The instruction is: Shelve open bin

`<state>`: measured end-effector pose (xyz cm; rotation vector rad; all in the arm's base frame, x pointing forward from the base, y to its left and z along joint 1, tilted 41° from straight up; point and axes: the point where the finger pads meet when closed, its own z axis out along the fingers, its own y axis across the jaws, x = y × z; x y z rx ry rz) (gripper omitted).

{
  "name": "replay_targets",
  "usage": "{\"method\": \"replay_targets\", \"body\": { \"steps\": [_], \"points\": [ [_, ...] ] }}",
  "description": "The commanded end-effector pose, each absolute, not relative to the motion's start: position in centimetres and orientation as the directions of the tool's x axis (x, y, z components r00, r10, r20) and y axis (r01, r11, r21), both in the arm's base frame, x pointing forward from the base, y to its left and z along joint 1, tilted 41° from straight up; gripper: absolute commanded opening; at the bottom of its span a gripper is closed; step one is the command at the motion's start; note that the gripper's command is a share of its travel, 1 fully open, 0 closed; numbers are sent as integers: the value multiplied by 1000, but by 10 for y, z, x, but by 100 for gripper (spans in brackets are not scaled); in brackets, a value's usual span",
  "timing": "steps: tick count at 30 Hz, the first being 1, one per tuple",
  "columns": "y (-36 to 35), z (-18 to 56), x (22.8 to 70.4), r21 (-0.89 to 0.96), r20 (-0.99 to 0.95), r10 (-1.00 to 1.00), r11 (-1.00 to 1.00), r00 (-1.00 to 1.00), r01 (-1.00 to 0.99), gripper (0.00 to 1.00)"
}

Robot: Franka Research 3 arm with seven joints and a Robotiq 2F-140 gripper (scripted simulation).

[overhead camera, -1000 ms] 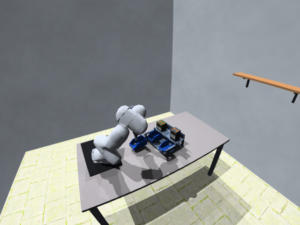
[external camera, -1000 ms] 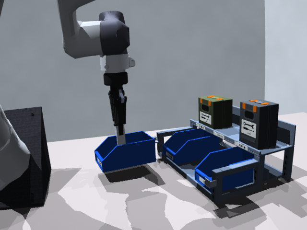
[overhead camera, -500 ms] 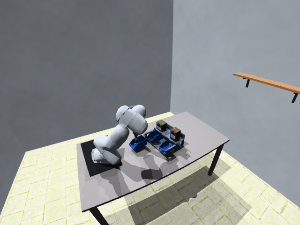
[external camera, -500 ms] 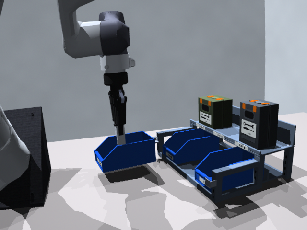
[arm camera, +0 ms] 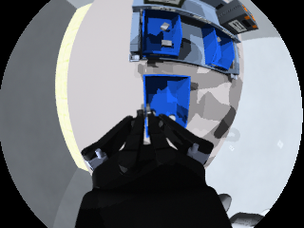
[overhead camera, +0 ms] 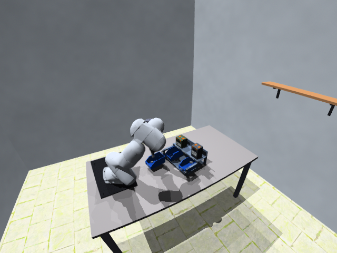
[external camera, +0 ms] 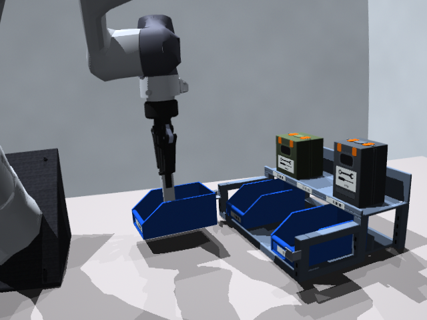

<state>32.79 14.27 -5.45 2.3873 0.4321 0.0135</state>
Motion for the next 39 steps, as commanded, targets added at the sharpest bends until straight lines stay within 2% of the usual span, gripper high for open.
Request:
{"method": "replay_targets", "body": {
  "steps": [1, 39],
  "points": [
    [142, -52, 330, 646, -108, 314, -699, 943, 307, 0],
    [74, 8, 365, 649, -90, 294, -708, 952, 280, 0]
  ]
}}
